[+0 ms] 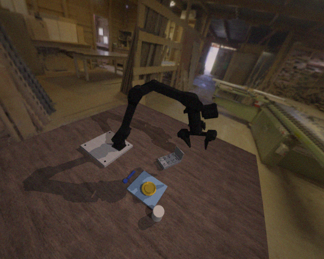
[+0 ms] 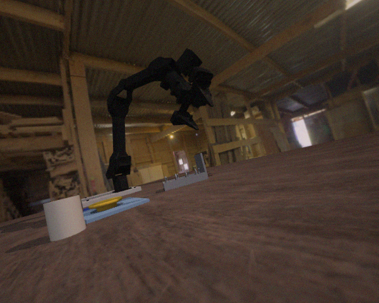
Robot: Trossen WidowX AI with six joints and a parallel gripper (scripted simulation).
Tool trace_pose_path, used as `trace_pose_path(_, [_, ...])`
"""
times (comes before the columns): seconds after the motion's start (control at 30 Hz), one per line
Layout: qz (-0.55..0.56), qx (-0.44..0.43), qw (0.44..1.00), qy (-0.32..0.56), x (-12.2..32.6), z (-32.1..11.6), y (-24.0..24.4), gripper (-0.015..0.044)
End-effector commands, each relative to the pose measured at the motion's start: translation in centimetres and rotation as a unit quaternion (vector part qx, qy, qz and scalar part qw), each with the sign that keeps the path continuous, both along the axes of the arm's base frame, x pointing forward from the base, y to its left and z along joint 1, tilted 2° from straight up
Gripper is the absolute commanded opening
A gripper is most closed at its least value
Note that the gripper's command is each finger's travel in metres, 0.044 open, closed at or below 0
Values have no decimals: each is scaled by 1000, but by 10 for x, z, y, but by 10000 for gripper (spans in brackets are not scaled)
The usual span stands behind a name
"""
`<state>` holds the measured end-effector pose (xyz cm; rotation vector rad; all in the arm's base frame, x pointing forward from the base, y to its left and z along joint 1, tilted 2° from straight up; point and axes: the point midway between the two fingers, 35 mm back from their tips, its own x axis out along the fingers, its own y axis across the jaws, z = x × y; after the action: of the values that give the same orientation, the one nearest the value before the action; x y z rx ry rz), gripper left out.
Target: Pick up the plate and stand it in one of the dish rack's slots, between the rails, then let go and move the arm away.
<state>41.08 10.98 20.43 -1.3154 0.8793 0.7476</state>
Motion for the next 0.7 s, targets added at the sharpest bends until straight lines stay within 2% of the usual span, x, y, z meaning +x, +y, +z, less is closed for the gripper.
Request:
trace_pose_path(0.0, [-66,23,997,18,-4,1,-28,400])
trace_pose_path(0.33, [-216,69,972,58,-19,0,-89,400])
trace_pose_path(0.67, [-365,113,920,91,-43,0,-143,400])
